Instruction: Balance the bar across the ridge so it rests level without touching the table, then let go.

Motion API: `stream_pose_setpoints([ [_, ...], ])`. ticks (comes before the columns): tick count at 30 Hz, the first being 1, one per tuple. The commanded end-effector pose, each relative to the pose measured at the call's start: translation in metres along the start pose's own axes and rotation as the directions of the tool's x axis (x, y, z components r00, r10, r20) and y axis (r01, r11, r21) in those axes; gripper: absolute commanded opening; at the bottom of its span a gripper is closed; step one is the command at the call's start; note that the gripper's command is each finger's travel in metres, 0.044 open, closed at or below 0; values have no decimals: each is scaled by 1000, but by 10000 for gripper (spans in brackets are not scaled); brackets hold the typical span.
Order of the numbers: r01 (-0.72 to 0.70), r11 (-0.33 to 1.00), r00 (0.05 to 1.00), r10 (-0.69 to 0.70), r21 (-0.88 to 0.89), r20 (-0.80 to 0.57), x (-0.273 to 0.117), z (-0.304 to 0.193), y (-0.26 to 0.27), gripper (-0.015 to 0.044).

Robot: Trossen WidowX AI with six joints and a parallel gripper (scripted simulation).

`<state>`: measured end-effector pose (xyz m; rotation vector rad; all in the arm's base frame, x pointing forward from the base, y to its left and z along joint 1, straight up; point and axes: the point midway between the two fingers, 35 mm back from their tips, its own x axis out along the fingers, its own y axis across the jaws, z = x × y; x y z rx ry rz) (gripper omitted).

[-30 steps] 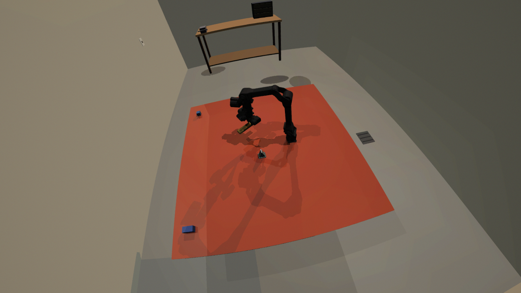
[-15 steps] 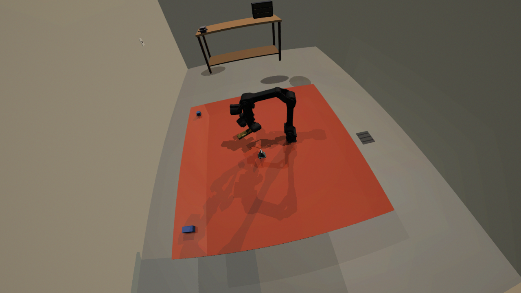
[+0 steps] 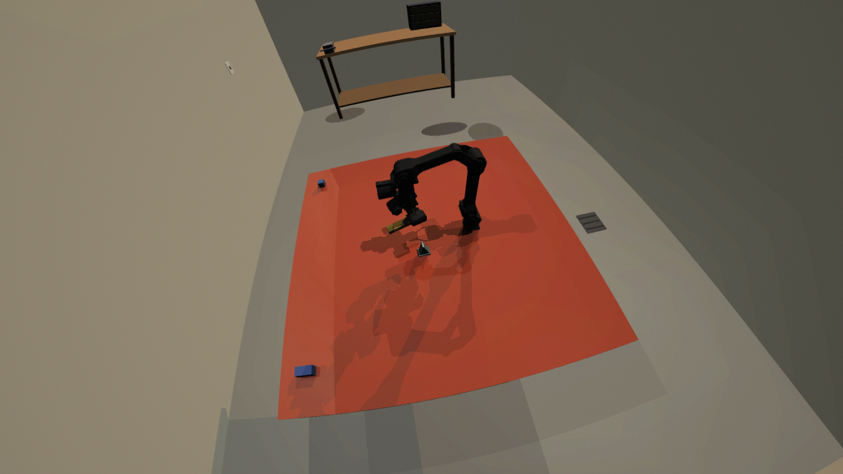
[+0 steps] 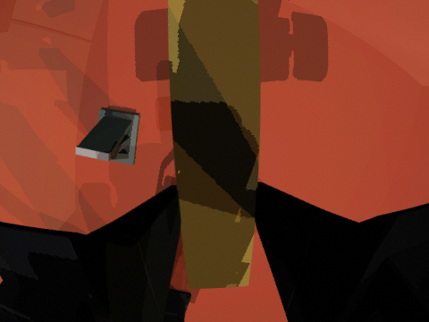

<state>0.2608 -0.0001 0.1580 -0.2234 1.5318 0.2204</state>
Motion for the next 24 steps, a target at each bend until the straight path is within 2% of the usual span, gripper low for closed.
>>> stream_pose_setpoints([
  [1,-1,999,1000,1,40,-5,1,-3,16,0],
  [24,-6,972,1000,8,233,-7,3,-23,98,0],
])
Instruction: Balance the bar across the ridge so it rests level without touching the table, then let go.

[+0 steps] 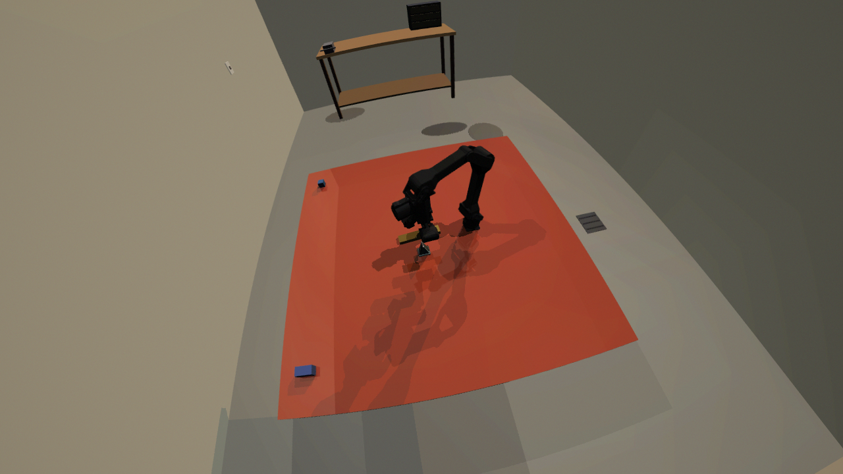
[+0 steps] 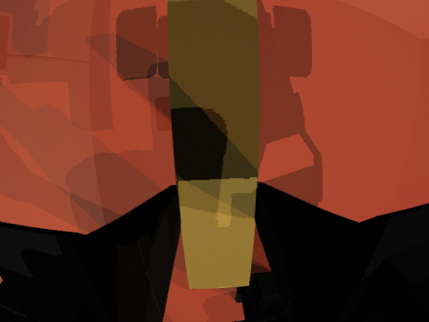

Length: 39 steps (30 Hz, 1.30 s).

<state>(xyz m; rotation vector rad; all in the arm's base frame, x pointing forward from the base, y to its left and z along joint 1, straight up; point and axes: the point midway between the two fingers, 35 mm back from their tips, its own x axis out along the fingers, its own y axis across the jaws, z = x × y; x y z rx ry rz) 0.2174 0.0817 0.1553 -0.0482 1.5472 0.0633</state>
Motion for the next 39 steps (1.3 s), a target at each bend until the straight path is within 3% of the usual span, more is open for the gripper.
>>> stream_pose_setpoints([
  [1,3,1000,1000,-2,23,-4,1,-6,6,0],
  [39,2,1000,1000,-2,23,-4,44,-6,7,0],
])
